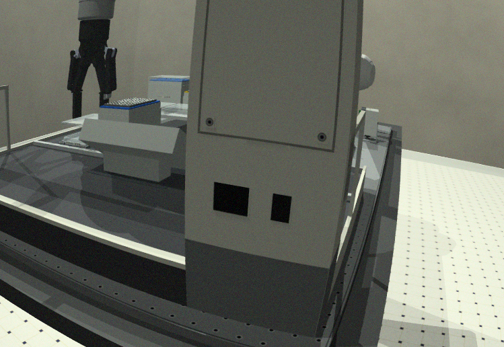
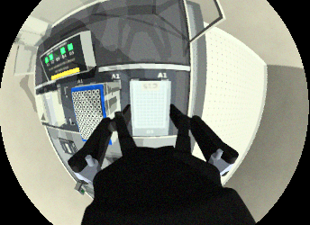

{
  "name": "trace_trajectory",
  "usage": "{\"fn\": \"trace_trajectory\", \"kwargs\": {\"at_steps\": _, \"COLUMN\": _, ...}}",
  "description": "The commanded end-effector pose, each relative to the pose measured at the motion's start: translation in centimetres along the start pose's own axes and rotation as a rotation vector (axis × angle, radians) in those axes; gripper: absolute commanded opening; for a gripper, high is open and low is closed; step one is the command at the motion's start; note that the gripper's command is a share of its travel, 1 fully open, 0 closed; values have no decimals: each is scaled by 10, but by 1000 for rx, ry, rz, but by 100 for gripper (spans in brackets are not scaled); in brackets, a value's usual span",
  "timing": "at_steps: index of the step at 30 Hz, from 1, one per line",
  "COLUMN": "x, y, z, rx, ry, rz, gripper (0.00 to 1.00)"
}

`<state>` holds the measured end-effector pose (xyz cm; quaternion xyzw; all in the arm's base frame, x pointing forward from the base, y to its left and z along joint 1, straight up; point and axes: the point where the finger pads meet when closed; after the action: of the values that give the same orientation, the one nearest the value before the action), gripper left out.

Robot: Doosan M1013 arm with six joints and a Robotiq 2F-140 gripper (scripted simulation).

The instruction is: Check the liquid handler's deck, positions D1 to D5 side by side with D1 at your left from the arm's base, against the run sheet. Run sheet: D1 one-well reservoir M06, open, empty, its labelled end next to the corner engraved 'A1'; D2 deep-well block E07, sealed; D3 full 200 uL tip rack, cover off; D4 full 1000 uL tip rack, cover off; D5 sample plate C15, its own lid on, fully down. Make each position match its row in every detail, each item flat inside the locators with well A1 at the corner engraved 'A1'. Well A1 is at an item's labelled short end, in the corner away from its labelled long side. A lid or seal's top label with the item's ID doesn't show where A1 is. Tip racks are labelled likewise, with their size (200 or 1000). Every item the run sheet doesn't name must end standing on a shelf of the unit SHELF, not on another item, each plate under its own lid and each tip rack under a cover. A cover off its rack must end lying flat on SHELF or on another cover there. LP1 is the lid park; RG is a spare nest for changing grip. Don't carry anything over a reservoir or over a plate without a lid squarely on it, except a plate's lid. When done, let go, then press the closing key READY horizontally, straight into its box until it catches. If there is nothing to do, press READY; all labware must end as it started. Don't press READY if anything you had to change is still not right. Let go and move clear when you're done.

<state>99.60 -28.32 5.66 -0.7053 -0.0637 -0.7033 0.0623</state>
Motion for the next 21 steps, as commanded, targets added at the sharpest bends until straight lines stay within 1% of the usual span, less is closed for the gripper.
{"fn": "trace_trajectory", "kwargs": {"at_steps": 1, "x": 1, "y": 0, "z": 1, "rx": 0, "ry": 2, "rz": -1, "gripper": 10}}
{"fn": "trace_trajectory", "kwargs": {"at_steps": 14, "x": -20, "y": 0, "z": 1, "rx": 0, "ry": 2, "rz": -1, "gripper": 10}}
{"fn": "trace_trajectory", "kwargs": {"at_steps": 21, "x": -21, "y": 0, "z": 1, "rx": 0, "ry": 2, "rz": -1, "gripper": 10}}
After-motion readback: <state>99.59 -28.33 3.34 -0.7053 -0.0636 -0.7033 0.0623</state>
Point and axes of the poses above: the point where the finger pads meet when closed, its own x axis back along the fingers, its own y axis across the jaws, z = x × y, and after that the axes turned 11 degrees about x, right-handed
